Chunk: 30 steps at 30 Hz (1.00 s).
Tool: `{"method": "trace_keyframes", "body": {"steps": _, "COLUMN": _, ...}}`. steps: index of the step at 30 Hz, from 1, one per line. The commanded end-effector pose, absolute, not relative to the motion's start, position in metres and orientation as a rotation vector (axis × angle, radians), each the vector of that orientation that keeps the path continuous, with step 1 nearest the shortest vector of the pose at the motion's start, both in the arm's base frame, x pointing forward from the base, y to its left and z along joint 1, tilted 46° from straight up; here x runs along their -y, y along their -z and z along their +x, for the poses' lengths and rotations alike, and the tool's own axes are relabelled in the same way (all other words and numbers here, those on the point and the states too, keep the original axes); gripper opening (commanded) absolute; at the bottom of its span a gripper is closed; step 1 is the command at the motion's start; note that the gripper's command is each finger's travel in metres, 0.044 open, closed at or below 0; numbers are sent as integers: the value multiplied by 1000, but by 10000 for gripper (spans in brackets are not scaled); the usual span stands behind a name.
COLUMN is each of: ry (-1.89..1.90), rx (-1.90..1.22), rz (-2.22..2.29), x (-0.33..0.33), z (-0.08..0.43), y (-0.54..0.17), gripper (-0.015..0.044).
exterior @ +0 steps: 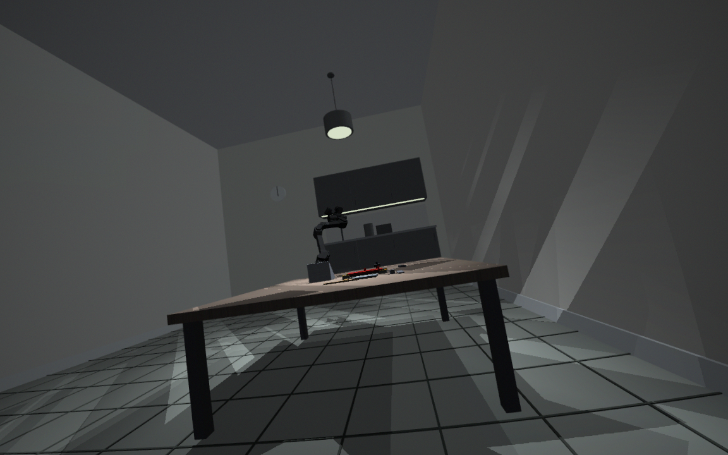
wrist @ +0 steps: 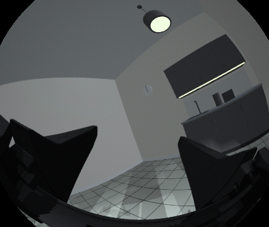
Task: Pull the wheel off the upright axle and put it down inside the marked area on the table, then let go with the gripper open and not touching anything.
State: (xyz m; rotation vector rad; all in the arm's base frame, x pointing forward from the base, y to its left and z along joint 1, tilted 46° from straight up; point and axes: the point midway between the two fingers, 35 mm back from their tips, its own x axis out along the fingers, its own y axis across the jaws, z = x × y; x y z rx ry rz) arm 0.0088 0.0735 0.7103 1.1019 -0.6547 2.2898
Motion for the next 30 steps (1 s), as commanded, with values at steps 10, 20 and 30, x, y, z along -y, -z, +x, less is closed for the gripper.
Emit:
{"method": "trace_keyframes", "body": {"steps": 10, "ry": -2156, "rx": 625, "rz": 1100, "x": -84, "z": 49, "y": -709, "gripper": 300}}
{"method": "trace_keyframes", "body": {"steps": 20, "ry": -1842, "rx": 515, "rz": 1230, "x": -101, "z": 144, "y": -710, "gripper": 300}}
{"method": "trace_keyframes", "body": {"steps": 30, "ry": -1534, "rx": 381, "rz": 1288, "x": -109, "z": 239, "y": -684, "gripper": 300}}
